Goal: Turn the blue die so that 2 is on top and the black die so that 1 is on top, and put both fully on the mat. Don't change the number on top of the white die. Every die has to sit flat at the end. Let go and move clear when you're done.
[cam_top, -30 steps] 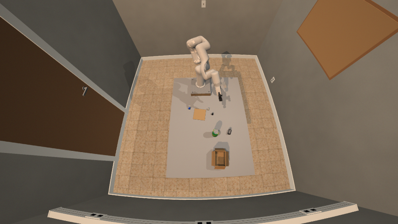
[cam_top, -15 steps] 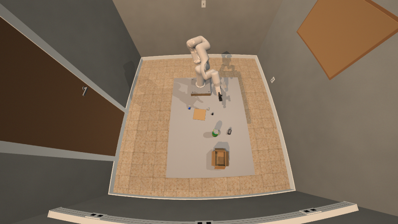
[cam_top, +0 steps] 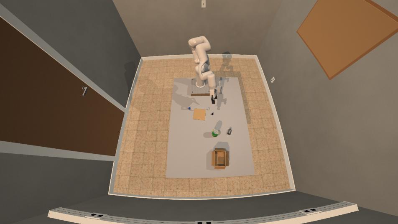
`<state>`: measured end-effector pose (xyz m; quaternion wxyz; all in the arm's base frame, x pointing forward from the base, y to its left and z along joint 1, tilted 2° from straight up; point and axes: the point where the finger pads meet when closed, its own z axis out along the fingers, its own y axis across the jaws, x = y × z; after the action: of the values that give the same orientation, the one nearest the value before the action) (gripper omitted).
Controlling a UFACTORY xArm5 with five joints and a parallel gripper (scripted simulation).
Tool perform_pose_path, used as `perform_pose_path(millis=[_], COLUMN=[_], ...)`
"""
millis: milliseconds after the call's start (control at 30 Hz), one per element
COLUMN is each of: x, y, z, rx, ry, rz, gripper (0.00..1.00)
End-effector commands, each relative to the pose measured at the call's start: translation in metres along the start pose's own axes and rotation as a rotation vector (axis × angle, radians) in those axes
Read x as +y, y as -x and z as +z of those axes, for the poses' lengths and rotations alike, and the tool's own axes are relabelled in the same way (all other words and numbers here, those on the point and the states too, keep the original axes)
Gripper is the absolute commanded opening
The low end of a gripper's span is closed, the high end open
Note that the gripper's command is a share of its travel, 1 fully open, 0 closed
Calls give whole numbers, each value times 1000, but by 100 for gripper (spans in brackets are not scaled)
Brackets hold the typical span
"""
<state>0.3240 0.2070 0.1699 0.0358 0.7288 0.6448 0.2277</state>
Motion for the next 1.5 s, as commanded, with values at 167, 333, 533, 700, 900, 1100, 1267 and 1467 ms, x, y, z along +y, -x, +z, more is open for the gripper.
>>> perform_pose_path(millis=[167, 333, 533, 700, 900, 1100, 1267, 1467], x=[35, 42, 45, 42, 33, 19, 10, 4], y=[87, 127, 179, 218, 262, 301, 321, 331], z=[7, 6, 2, -3, -12, -22, -28, -32], rx=[-150, -211, -285, -339, -397, -447, -473, -486], ry=[-24, -38, -57, -73, -94, -115, -128, -135], rz=[292, 428, 610, 754, 927, 1093, 1187, 1235], gripper=[100, 100, 100, 100, 100, 100, 100, 100])
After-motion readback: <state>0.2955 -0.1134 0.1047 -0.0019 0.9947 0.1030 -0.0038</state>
